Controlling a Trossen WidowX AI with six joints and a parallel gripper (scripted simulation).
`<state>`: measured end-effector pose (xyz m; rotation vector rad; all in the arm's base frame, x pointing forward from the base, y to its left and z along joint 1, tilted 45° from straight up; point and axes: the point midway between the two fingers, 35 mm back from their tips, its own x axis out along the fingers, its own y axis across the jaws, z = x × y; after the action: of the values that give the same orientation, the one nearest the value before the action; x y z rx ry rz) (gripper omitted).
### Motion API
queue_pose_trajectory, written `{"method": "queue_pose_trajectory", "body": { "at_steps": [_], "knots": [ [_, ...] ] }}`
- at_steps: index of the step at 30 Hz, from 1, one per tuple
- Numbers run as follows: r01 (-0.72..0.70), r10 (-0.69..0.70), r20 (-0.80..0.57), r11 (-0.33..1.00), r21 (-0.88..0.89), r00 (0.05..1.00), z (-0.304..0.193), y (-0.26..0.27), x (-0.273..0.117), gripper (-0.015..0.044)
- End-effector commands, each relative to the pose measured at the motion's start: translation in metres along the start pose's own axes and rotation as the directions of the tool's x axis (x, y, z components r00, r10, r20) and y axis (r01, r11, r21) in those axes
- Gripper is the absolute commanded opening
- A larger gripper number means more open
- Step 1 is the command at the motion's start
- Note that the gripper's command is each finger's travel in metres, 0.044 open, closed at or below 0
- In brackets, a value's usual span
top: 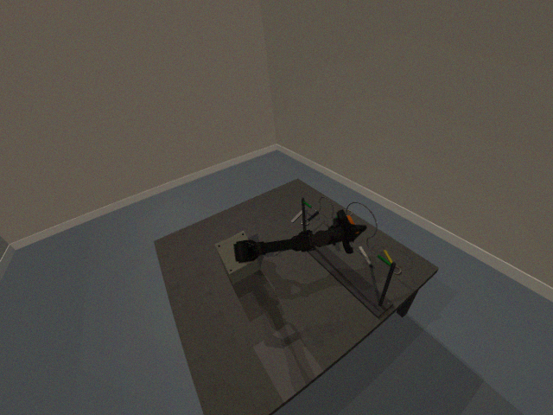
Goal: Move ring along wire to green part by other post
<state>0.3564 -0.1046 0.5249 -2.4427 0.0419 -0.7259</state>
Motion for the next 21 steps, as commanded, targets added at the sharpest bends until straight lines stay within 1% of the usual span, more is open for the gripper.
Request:
{"method": "queue_pose_trajectory", "body": {
  "at_steps": [1,21],
  "knots": [
    [0.03,-0.029,0.009,0.998,-0.05,1.0,0.0009,-0.0018,0.0003,-0.015],
    [0.154,-0.145,0.053,0.954,-0.258,0.988,0.0021,-0.0102,0.0005,-0.015]
  ]
}}
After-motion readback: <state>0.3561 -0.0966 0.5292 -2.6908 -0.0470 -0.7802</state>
